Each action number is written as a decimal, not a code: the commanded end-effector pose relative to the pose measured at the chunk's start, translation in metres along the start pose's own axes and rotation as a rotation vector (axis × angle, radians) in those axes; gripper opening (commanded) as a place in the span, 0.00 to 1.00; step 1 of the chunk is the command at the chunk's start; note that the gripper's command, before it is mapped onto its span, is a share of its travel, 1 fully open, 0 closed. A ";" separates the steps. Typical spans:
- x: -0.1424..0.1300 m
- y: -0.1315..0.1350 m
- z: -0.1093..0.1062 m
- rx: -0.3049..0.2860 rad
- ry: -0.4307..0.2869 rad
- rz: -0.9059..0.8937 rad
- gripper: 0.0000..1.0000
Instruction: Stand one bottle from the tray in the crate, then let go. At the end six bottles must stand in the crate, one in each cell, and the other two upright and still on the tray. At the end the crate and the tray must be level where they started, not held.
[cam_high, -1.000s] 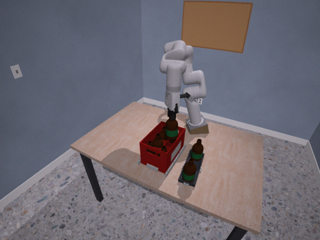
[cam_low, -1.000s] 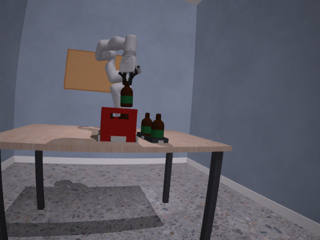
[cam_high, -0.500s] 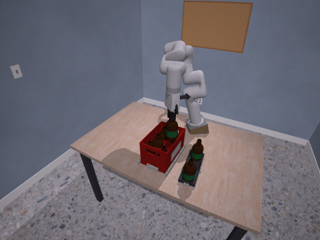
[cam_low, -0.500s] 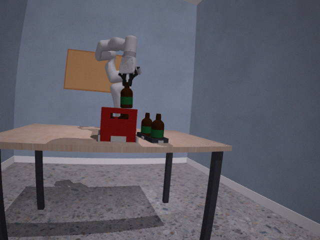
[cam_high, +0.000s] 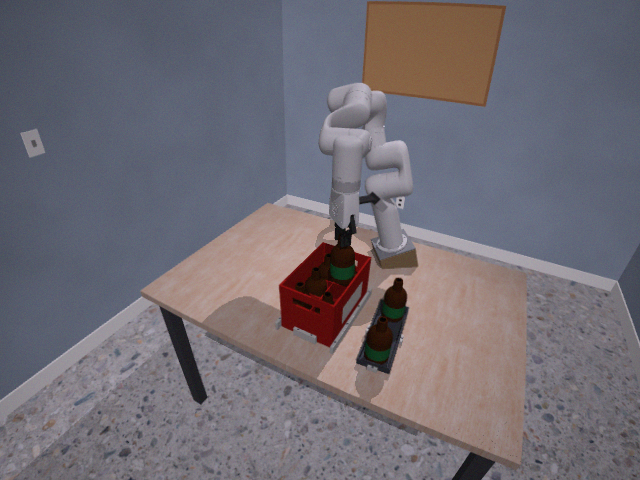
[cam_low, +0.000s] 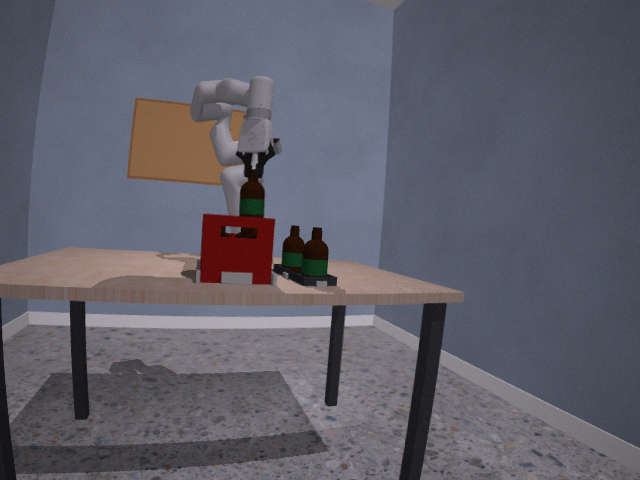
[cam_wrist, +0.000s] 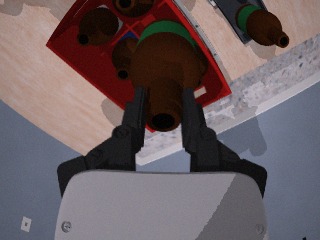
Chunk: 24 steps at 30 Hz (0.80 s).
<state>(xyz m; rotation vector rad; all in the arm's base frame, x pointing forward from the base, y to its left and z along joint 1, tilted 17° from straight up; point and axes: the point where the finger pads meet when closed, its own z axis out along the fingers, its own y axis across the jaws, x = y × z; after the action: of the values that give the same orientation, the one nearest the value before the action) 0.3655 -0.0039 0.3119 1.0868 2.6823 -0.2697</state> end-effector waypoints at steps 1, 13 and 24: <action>-0.001 0.001 0.001 -0.005 -0.004 0.000 0.00; -0.001 0.001 0.012 -0.005 -0.004 0.000 0.00; -0.001 0.001 0.015 -0.005 -0.004 0.000 0.00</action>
<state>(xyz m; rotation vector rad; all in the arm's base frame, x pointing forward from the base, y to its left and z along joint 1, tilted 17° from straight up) 0.3682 -0.0081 0.2968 1.0860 2.6815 -0.2684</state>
